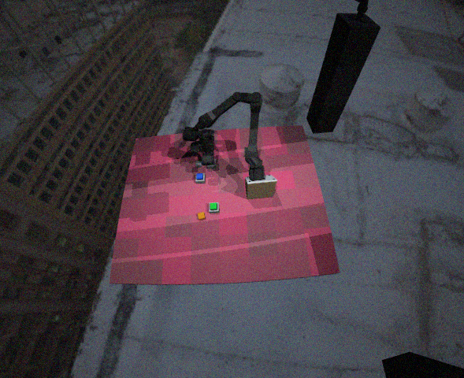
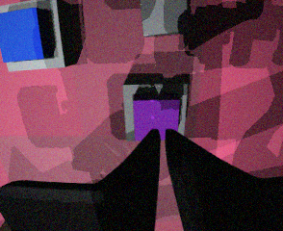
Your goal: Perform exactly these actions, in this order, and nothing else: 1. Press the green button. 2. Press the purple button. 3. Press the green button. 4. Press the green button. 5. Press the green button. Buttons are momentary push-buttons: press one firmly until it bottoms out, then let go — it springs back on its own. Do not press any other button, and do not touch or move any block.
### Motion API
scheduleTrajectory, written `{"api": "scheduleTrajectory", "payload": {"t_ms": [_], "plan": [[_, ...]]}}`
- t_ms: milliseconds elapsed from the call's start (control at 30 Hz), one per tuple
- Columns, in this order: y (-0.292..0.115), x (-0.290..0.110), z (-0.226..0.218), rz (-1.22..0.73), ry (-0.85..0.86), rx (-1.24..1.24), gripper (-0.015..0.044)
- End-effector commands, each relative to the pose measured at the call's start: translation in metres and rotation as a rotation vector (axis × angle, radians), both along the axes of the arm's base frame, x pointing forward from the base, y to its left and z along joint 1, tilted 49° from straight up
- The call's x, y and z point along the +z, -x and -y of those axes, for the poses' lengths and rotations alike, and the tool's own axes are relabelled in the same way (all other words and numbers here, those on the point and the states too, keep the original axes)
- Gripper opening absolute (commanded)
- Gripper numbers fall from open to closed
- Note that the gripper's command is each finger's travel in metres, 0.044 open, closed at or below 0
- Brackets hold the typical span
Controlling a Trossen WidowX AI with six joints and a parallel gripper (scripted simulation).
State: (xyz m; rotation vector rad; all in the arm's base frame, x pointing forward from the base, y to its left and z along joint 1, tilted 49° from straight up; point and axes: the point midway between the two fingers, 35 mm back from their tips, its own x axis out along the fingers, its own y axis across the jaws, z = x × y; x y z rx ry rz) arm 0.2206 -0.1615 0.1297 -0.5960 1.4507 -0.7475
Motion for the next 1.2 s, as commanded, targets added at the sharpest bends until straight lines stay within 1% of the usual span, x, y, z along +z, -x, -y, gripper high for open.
{"api": "scheduleTrajectory", "payload": {"t_ms": [0, 533, 1167], "plan": [[0.001, -0.006, 0.005, -0.007, -0.004, 0.002, 0.002], [0.003, -0.022, 0.023, -0.008, -0.001, 0.003, 0.002], [0.003, -0.022, 0.024, -0.008, -0.001, 0.003, 0.002]]}}
